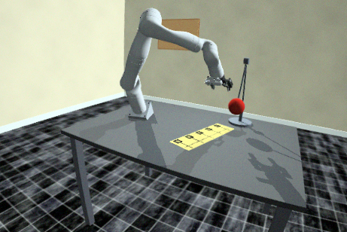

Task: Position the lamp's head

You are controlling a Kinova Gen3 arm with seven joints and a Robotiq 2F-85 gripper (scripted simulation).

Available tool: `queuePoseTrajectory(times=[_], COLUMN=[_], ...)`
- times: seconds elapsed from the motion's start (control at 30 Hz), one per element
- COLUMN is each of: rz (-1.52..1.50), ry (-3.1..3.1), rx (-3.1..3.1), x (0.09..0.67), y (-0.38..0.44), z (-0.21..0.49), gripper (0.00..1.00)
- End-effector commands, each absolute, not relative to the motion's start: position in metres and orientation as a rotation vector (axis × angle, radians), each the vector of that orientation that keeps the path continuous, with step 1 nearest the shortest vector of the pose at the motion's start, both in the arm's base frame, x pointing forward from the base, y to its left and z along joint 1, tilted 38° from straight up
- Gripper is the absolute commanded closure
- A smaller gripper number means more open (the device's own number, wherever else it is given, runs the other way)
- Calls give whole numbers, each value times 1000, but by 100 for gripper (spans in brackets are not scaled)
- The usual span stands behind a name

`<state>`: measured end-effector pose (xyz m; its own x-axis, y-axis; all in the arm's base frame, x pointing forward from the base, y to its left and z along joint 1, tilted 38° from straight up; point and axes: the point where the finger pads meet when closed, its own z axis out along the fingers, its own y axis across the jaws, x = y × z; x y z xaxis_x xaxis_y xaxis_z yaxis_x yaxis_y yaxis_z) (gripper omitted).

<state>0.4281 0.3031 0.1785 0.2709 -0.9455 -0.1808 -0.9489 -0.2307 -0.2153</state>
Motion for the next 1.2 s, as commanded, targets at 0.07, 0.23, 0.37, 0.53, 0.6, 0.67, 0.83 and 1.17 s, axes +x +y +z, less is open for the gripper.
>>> queuePoseTrajectory(times=[0.07, 0.23, 0.37, 0.53, 0.6, 0.67, 0.83, 1.17], rz=[20, 27, 33, 35, 34, 34, 34, 33], ry=[1751, 1776, 1796, 1800, 1798, 1797, 1793, 1790], rx=[-2239, -2212, -2190, -2185, -2185, -2185, -2186, -2186], x=[451, 473, 491, 496, 496, 496, 496, 498], y=[321, 334, 344, 349, 351, 353, 359, 365], z=[204, 231, 252, 258, 259, 259, 260, 251], gripper=[0, 0, 0, 0, 0, 0, 0, 0])
